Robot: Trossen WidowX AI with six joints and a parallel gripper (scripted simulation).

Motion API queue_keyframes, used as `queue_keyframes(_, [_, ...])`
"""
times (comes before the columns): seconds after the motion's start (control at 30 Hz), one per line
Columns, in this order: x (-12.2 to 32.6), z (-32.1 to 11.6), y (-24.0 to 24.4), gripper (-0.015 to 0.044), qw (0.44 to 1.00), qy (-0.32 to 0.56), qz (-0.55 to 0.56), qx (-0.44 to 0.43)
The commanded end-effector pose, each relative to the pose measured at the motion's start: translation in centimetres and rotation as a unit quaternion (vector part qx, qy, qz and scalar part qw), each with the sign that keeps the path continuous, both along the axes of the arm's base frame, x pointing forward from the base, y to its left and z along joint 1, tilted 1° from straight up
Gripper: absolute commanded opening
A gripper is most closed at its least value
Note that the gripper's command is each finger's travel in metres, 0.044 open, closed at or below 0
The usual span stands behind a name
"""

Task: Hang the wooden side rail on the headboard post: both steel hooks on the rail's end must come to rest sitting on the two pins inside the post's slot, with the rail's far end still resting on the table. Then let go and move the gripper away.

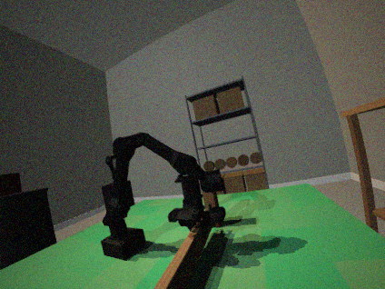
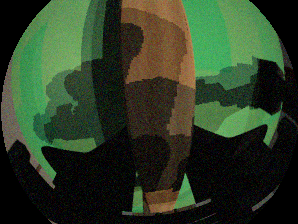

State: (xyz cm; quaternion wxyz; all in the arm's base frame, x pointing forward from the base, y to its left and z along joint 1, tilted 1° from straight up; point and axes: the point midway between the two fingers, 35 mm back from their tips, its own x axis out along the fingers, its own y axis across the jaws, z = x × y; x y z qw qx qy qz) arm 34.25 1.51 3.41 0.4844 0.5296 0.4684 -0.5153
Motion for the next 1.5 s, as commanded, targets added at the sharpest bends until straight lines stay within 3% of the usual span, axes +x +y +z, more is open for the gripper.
queue_keyframes(0.0, [0.32, 0.59, -0.01, 0.0000, 1.000, -0.008, -0.002, -0.001])
queue_keyframes(1.47, [0.72, 0.65, 0.32, 0.0000, 1.000, -0.008, -0.002, -0.001])
